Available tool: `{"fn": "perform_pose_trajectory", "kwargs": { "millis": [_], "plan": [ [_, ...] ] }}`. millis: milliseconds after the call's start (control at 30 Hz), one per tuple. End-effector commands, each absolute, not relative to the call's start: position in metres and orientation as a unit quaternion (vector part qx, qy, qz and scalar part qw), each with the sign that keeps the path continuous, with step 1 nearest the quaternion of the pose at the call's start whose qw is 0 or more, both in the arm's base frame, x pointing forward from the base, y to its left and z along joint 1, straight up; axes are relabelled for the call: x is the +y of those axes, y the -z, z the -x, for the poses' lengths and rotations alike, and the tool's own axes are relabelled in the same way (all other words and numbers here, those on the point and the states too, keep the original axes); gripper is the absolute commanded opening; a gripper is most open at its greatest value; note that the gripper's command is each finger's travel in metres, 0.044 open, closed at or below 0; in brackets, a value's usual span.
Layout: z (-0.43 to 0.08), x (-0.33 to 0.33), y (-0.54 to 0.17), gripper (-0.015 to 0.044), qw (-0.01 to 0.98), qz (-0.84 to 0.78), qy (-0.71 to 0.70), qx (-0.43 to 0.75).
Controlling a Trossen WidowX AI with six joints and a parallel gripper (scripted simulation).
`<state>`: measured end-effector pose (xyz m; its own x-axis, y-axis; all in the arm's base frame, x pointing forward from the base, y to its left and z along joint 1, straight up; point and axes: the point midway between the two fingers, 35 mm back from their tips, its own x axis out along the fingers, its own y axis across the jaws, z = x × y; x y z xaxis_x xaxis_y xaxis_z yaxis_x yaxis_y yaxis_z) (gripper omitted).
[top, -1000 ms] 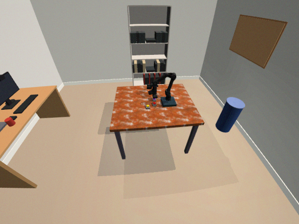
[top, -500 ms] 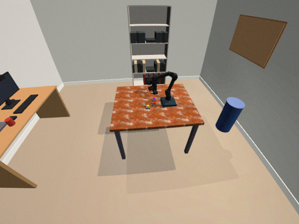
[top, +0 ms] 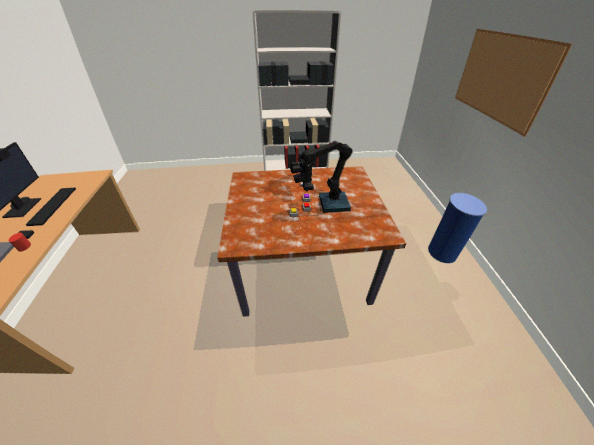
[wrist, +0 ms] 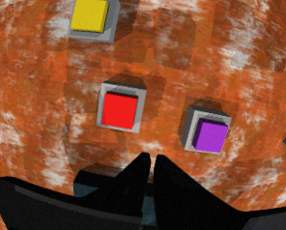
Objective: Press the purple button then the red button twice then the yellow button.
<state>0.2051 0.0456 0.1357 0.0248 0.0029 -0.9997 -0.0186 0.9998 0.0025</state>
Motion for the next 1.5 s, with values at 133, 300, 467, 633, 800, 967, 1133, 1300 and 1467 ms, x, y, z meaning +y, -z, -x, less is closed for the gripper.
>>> {"fn": "perform_pose_trajectory", "kwargs": {
  "millis": [133, 300, 467, 633, 800, 967, 1133, 1300, 1467],
  "plan": [
    [-0.203, 0.076, -0.133, 0.002, 0.714, 0.004, -0.008, 0.7],
    [-0.205, 0.076, -0.081, 0.002, 0.714, 0.004, -0.008, 0.7],
    [-0.204, 0.076, -0.073, 0.002, 0.714, 0.004, -0.008, 0.7],
    [-0.205, 0.076, -0.066, 0.002, 0.714, 0.004, -0.008, 0.7],
    [-0.205, 0.076, -0.057, 0.002, 0.714, 0.004, -0.008, 0.7],
    [-0.205, 0.076, -0.049, 0.002, 0.714, 0.004, -0.008, 0.7],
    [-0.205, 0.076, -0.042, 0.002, 0.714, 0.004, -0.008, 0.7],
    [-0.205, 0.076, -0.041, 0.002, 0.714, 0.004, -0.008, 0.7],
    [-0.205, 0.076, -0.041, 0.002, 0.714, 0.004, -0.008, 0.7]
  ]
}}
